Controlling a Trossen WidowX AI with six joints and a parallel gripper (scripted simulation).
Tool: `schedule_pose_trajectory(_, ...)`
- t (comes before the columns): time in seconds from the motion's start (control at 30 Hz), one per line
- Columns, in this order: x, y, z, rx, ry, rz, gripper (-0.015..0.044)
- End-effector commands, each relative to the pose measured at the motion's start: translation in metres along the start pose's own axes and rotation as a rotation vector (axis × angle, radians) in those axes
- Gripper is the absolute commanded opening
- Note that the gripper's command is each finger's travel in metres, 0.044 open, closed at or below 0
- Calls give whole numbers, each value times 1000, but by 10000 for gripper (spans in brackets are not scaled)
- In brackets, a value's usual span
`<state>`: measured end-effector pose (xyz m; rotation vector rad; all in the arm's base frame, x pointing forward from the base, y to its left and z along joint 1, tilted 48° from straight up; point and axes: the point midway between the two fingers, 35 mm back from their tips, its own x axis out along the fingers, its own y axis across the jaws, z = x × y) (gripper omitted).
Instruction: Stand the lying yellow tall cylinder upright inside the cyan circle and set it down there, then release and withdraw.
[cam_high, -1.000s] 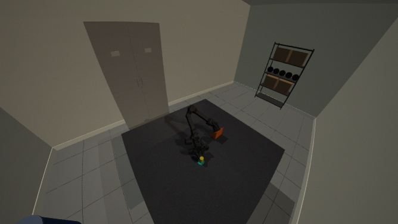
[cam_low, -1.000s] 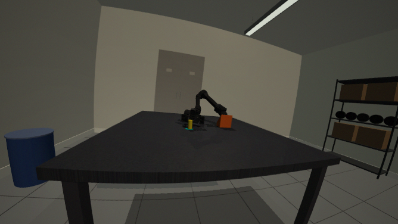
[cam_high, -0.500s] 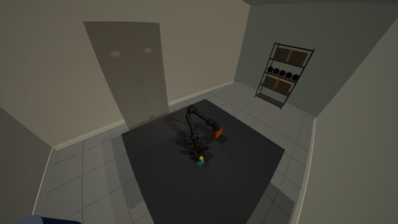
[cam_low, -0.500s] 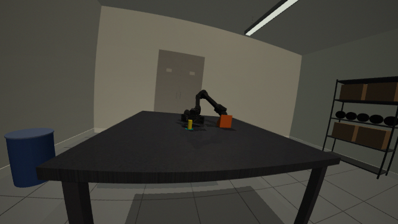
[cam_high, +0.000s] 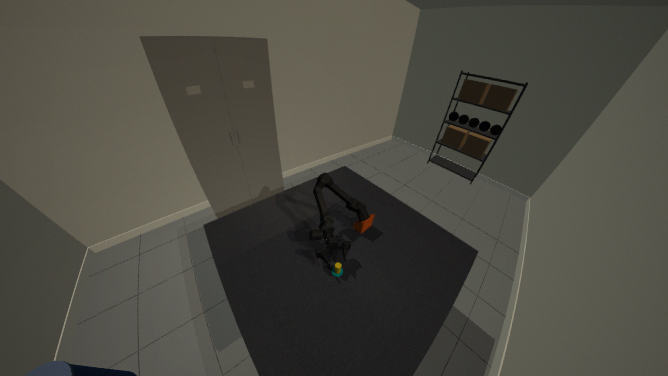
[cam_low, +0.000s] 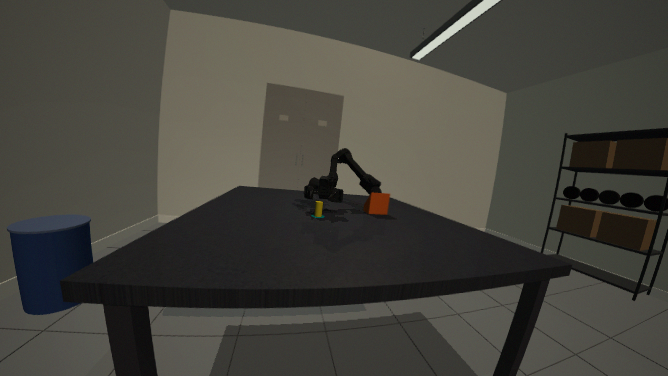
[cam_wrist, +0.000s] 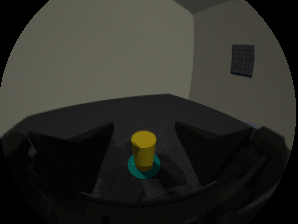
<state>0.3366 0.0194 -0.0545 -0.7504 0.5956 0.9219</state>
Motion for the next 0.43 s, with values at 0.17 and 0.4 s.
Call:
schedule_pose_trajectory(0.17,-9,2,61,-9,-15,-6,400)
schedule_pose_trajectory(0.4,6,0,59,72,96,58,400)
